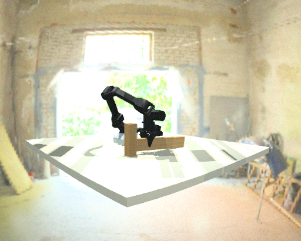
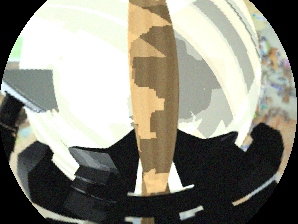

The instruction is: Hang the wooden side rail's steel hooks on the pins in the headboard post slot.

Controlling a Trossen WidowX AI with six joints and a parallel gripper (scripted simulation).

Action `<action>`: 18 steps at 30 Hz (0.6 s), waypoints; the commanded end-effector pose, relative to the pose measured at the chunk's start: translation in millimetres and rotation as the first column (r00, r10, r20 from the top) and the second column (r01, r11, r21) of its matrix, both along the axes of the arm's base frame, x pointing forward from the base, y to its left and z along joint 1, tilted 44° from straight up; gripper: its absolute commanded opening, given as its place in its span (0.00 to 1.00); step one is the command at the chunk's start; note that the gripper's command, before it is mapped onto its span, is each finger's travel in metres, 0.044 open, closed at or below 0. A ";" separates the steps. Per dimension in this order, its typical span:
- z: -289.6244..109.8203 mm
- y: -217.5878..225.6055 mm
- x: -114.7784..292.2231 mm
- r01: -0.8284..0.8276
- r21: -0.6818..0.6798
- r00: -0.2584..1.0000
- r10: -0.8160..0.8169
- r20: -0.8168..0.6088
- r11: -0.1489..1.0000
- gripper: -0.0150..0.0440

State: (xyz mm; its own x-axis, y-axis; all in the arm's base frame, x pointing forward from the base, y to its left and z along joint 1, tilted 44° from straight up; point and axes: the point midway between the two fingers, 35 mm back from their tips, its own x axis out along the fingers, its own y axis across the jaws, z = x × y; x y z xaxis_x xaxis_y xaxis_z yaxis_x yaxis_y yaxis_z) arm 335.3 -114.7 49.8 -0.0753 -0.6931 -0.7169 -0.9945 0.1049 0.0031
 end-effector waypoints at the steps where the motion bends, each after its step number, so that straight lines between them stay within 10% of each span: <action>1: 2.2 0.4 0.9 -0.007 -0.003 1.000 0.007 0.003 1.000 0.25; 18: 4.5 -0.2 2.6 -0.007 -0.003 1.000 0.007 0.003 1.000 0.25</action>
State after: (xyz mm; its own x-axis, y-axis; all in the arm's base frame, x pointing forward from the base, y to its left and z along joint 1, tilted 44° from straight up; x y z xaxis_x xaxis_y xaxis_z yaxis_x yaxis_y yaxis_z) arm 335.1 -115.6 50.6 -0.0764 -0.6929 -0.7170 -0.9944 0.1056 0.0039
